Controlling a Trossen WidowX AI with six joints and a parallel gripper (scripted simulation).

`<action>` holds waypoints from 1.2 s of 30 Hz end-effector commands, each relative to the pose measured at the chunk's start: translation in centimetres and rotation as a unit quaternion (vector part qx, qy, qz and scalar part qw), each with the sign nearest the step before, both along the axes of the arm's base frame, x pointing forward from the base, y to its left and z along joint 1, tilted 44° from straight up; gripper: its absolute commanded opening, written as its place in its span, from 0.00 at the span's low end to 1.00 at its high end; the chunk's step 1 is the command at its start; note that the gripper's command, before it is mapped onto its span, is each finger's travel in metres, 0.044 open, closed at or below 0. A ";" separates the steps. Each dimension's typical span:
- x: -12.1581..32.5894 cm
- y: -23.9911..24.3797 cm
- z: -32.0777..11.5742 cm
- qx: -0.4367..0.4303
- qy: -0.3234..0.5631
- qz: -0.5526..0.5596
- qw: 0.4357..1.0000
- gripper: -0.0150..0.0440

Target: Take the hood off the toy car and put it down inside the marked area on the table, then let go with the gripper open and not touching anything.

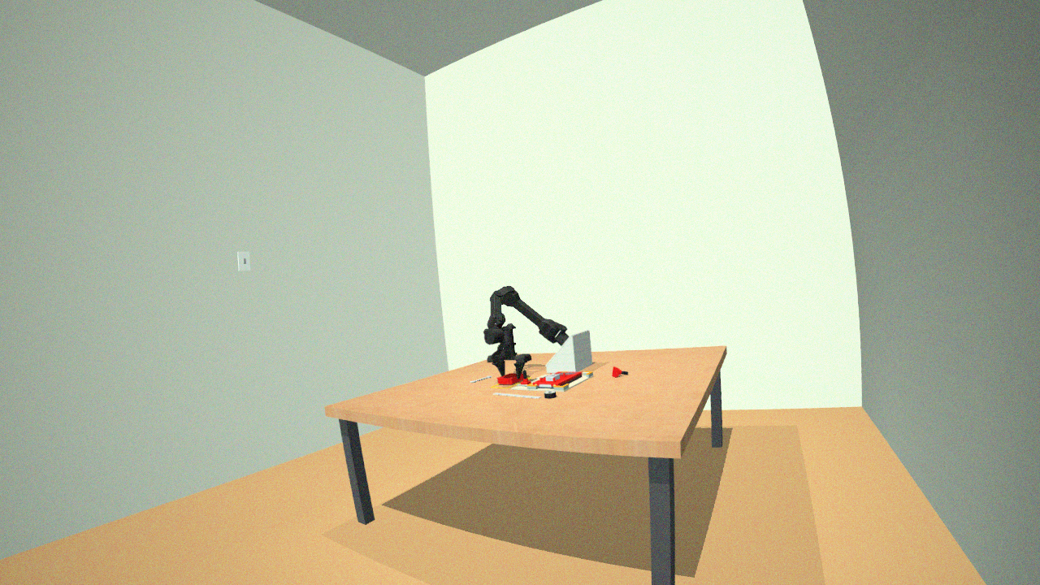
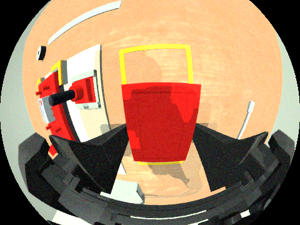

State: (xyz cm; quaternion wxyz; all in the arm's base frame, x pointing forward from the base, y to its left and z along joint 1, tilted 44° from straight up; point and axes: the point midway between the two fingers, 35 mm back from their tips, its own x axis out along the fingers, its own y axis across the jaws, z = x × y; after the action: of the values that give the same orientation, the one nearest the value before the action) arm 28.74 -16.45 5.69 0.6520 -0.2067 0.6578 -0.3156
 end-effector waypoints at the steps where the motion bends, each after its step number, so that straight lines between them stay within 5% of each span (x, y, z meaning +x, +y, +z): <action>1: -0.1 -0.1 -0.2 0.000 0.003 0.002 1.000 0.25; 5: -0.1 -0.2 -0.3 0.000 0.003 0.002 1.000 0.25; 22: 0.0 0.0 0.0 0.000 0.000 0.000 1.000 1.00; 36: 0.5 4.8 5.0 -0.001 0.001 0.000 1.000 1.00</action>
State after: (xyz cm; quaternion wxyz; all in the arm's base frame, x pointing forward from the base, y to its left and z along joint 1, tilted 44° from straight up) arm 29.34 -11.75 10.39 0.6531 -0.2088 0.6576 -0.3121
